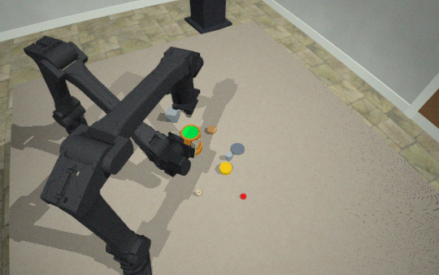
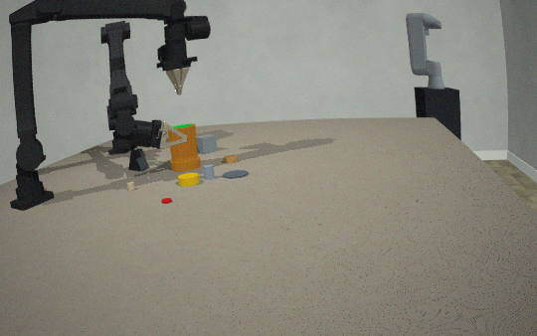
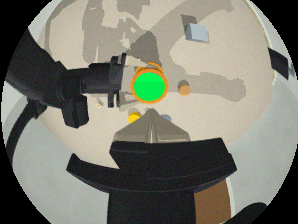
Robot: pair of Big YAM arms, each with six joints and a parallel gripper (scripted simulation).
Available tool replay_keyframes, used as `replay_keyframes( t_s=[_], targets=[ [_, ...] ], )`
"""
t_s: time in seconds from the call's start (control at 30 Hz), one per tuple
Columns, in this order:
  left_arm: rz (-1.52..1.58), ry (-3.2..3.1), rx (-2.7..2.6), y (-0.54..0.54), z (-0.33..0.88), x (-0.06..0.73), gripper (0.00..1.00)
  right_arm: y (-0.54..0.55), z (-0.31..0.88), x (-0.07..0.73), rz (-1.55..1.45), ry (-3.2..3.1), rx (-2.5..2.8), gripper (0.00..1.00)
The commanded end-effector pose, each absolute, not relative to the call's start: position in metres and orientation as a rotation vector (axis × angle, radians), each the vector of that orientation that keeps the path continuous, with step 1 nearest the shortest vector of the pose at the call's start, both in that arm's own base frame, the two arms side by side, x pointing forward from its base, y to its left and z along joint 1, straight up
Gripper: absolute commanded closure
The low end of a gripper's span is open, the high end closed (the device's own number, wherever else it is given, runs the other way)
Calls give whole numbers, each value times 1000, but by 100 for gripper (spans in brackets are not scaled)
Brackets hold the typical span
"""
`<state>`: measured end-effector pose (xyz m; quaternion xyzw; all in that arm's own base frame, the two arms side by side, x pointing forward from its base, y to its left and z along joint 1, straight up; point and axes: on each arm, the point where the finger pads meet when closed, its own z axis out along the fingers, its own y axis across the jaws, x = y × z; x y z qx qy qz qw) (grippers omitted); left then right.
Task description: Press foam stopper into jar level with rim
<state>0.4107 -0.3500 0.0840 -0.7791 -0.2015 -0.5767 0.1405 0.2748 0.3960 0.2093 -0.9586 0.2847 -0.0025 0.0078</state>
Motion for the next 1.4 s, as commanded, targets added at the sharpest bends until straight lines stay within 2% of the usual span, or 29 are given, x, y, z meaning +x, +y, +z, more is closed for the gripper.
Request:
replay_keyframes(
  t_s=[0.0, 0.07, 0.1, 0.63, 1.37],
  targets=[
    [-1671, -544, -2261, -366, 97, 414, 36, 401, 213, 281, 0, 907, -2998, 100],
    [-1671, -544, -2261, -366, 97, 414, 36, 398, 207, 278, 7, 911, -3011, 100],
    [-1671, -544, -2261, -366, 97, 414, 2, 395, 203, 277, 12, 914, -3021, 100],
    [-1672, -584, -2250, -357, 98, 421, 2, 395, 196, 277, 13, 914, -3023, 100],
    [-1672, -584, -2261, -389, 105, 370, 2, 396, 197, 277, 12, 914, -3021, 100]
  ],
)
